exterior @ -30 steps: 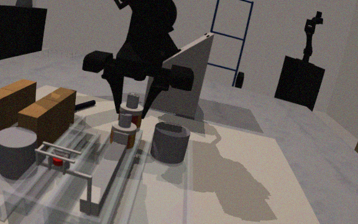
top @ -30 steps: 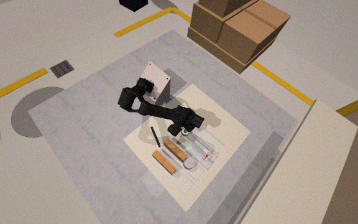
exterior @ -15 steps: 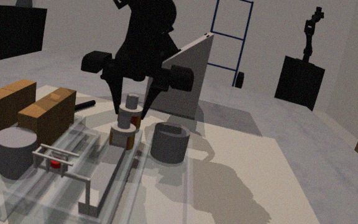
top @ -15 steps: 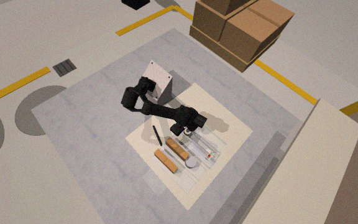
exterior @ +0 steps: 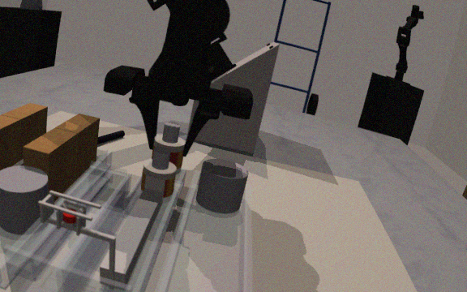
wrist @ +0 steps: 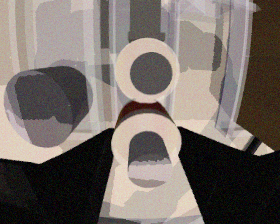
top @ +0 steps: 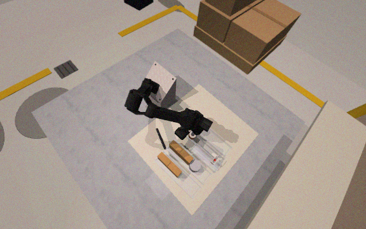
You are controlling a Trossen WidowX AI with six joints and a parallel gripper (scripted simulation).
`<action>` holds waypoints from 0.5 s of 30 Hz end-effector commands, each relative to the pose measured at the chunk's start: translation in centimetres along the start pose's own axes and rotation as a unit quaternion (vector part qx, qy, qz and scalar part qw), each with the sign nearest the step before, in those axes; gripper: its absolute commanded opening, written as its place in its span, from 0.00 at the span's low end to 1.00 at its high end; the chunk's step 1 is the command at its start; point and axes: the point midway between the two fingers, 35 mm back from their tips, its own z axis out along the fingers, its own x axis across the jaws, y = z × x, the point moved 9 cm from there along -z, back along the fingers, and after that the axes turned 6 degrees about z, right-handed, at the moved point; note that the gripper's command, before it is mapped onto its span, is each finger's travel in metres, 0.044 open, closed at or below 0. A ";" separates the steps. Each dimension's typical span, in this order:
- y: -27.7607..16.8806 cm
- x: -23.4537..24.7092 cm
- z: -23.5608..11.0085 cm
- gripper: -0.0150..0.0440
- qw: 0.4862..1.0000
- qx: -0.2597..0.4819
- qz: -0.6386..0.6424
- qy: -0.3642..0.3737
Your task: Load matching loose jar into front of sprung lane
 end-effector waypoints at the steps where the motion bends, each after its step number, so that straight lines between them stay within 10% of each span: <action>1: 0.7 -0.1 -0.3 0.25 1.000 -0.011 0.007 -0.001; 15: 0.9 -0.1 -0.3 0.25 1.000 -0.011 0.007 -0.001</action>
